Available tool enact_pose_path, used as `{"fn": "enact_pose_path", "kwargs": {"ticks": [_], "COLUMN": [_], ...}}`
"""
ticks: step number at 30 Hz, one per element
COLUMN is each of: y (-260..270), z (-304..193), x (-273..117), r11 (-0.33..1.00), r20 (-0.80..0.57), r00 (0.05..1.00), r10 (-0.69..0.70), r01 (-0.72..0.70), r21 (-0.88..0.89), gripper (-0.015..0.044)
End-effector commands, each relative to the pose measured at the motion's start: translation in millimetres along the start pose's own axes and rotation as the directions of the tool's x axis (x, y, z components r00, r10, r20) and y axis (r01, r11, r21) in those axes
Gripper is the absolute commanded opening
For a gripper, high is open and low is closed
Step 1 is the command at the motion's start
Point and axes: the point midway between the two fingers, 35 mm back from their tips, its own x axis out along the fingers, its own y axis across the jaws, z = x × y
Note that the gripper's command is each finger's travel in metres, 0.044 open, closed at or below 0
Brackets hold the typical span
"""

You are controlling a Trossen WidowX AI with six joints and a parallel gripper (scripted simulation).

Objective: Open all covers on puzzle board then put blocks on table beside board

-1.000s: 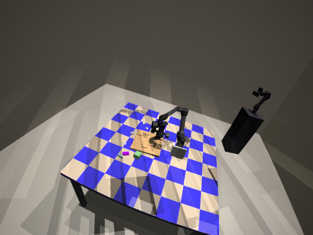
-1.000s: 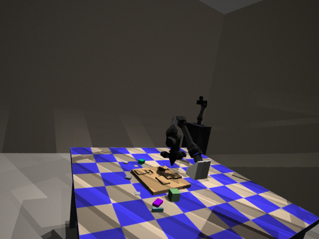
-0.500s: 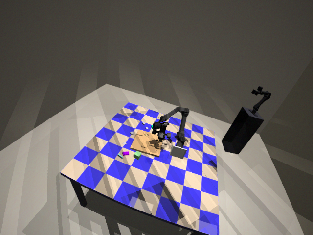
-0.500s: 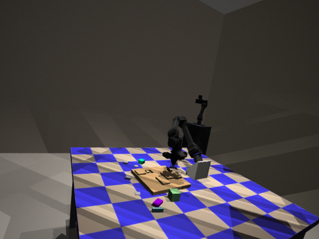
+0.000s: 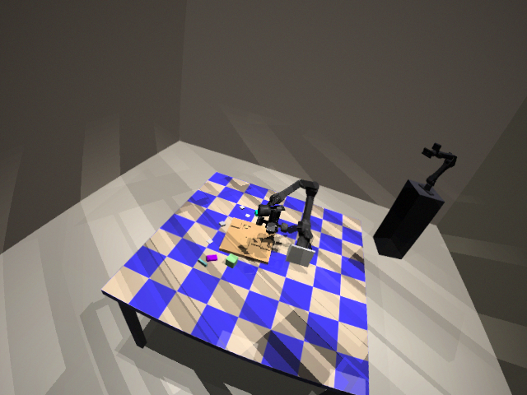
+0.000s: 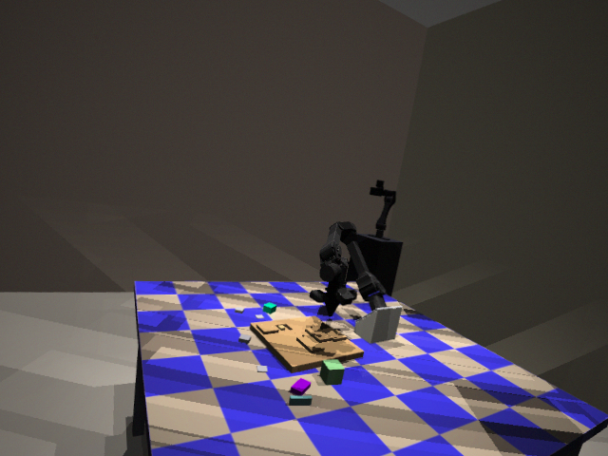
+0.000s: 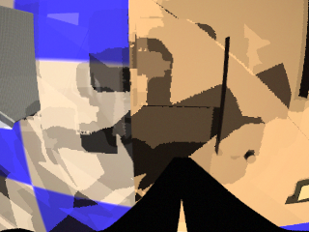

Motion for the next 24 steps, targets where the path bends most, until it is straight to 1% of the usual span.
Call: {"fn": "enact_pose_path", "kwargs": {"ticks": [1,24], "y": [0,-2], "z": [0,1], "x": [-1,19], "r11": [1.000,1.000], "r20": [0.004,0.007], "r00": [1.000,1.000], "r10": [-0.003,-0.004], "r01": [0.003,0.004], "r21": [0.000,-0.001], "gripper": [0.0000,0.0000]}}
